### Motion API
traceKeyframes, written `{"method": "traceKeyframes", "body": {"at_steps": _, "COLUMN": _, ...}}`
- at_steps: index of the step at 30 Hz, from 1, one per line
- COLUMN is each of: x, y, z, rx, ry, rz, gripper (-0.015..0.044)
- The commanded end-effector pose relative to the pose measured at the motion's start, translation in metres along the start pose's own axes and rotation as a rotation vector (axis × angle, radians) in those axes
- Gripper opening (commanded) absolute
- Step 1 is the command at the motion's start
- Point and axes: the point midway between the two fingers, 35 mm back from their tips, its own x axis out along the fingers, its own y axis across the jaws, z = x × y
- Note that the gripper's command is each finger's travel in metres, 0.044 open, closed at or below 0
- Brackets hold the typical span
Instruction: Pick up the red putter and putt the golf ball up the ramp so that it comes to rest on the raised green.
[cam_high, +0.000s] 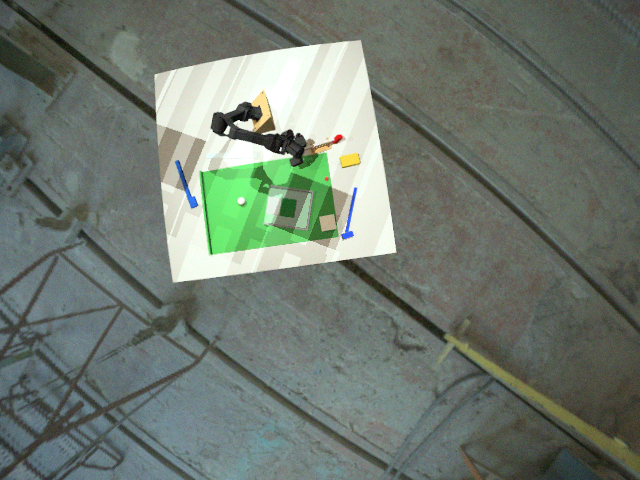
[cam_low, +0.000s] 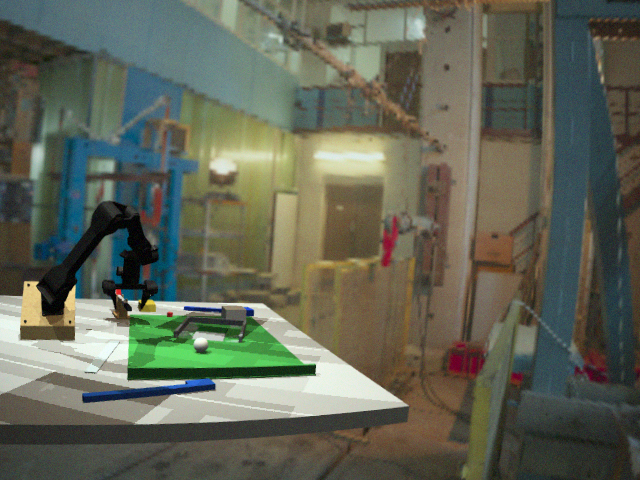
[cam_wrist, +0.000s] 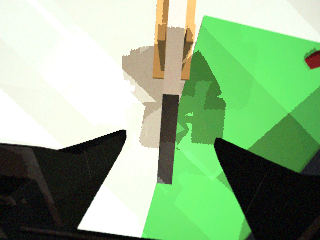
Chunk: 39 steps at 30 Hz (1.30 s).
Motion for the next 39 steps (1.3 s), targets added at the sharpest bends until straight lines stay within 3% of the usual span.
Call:
{"method": "traceKeyframes", "body": {"at_steps": 1, "x": 0.007, "y": 0.002, "z": -0.002, "rx": -0.007, "ry": 0.008, "rz": 0.006, "gripper": 0.0440}}
{"method": "traceKeyframes", "body": {"at_steps": 20, "x": 0.025, "y": 0.002, "z": -0.007, "rx": -0.006, "ry": 0.009, "rz": 0.006, "gripper": 0.0440}}
{"method": "traceKeyframes", "body": {"at_steps": 35, "x": 0.021, "y": 0.000, "z": -0.007, "rx": 0.001, "ry": 0.002, "rz": 0.001, "gripper": 0.0046}}
{"method": "traceKeyframes", "body": {"at_steps": 39, "x": 0.021, "y": 0.000, "z": -0.007, "rx": 0.001, "ry": 0.002, "rz": 0.001, "gripper": 0.0020}}
